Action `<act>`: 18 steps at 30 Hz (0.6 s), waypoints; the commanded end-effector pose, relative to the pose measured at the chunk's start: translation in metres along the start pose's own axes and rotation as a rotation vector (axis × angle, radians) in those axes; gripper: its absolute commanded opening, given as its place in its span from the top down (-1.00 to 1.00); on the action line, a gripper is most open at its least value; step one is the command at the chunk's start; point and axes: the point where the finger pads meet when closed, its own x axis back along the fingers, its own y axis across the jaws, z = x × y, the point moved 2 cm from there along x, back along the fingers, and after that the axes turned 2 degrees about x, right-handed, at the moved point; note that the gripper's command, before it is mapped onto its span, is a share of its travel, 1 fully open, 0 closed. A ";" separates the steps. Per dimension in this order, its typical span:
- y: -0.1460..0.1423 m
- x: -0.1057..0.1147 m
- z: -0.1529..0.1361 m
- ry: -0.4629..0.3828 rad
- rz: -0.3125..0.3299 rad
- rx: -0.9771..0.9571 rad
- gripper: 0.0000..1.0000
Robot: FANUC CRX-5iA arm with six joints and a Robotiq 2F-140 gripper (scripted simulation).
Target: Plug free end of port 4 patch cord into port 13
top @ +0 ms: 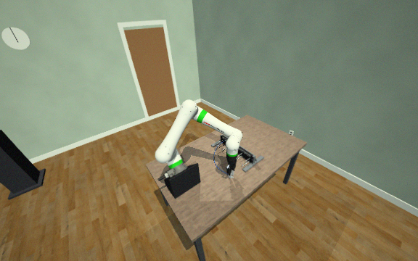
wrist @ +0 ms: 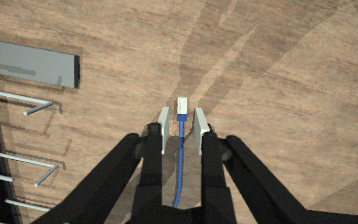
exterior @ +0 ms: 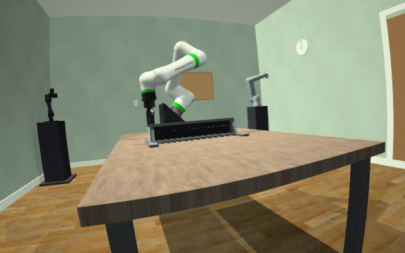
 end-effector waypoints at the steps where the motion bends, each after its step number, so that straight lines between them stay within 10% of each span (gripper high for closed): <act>1: 0.000 -0.001 0.000 0.000 0.000 0.000 0.55; 18: 0.000 -0.005 0.000 0.000 0.000 0.000 0.55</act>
